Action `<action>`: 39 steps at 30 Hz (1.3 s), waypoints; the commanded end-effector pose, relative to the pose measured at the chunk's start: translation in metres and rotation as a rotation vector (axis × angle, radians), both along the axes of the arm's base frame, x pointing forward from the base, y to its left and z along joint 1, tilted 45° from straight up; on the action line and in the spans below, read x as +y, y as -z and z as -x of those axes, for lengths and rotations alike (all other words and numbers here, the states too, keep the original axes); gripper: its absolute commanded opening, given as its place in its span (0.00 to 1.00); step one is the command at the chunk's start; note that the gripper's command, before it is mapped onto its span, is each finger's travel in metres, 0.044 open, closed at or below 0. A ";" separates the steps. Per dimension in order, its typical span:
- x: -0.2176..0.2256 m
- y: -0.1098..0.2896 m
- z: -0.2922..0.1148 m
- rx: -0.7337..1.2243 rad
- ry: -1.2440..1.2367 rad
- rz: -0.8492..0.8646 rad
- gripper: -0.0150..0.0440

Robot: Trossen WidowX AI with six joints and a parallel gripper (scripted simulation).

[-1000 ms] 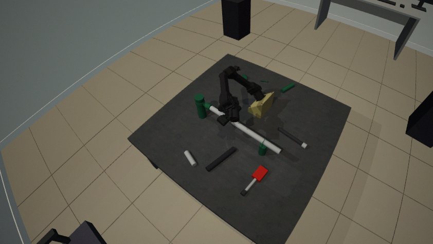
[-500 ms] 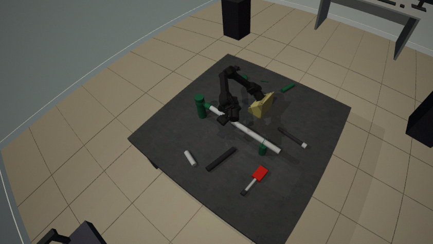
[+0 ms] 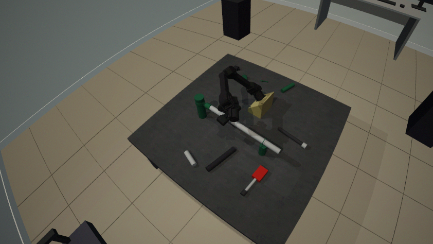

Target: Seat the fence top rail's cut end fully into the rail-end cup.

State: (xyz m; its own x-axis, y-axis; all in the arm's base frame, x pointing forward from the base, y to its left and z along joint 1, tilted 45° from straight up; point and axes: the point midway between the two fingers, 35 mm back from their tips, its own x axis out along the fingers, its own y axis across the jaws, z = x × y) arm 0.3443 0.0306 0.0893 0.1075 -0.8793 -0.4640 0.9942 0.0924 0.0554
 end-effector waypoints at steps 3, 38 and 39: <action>0.001 -0.003 -0.001 -0.003 -0.012 0.008 0.25; -0.002 -0.001 -0.001 0.003 -0.003 -0.002 0.25; -0.002 -0.001 -0.001 0.003 -0.003 -0.002 0.25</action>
State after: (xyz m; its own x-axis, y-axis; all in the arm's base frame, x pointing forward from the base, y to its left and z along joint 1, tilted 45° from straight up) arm 0.3447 0.0291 0.0882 0.1022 -0.8772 -0.4692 0.9948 0.0884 0.0513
